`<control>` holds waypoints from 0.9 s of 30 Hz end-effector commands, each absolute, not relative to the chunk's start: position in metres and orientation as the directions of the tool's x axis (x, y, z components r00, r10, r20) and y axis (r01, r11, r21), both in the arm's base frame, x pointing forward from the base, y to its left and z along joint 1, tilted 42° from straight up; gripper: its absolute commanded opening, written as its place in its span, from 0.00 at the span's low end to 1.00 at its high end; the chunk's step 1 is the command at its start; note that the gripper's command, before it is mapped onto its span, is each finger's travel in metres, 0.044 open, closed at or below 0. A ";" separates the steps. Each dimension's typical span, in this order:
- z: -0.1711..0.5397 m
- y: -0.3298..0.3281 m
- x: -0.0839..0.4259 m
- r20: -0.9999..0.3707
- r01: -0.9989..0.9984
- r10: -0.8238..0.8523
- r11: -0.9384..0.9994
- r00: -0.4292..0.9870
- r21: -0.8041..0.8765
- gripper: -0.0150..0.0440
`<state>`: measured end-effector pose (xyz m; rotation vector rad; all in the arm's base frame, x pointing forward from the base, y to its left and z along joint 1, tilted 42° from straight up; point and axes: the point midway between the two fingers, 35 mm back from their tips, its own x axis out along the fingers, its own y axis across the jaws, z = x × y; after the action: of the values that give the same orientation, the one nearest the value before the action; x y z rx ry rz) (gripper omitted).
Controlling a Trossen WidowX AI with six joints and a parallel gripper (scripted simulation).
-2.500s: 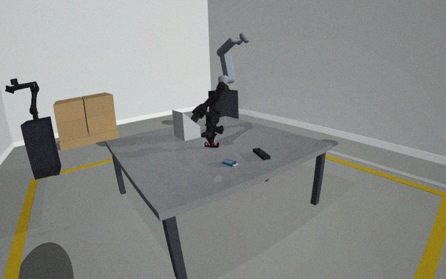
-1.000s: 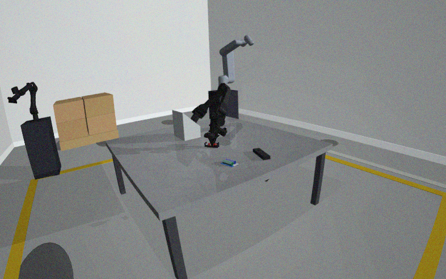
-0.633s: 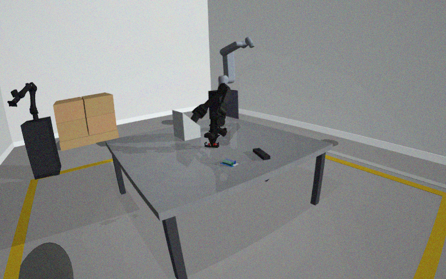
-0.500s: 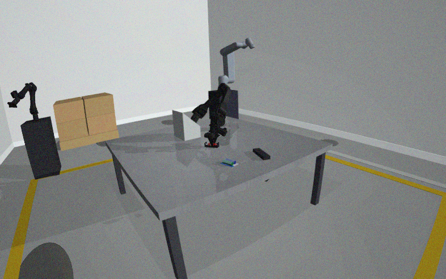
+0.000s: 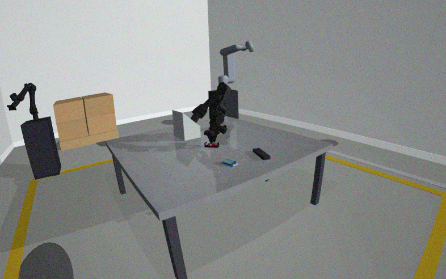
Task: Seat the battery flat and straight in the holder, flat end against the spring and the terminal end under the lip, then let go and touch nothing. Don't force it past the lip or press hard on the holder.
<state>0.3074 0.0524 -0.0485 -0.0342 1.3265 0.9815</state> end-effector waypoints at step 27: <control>0.002 0.004 0.313 -0.822 -0.617 0.566 0.625 -0.063 0.478 1.00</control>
<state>0.3130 0.0058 0.0021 -0.0409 1.3142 0.9693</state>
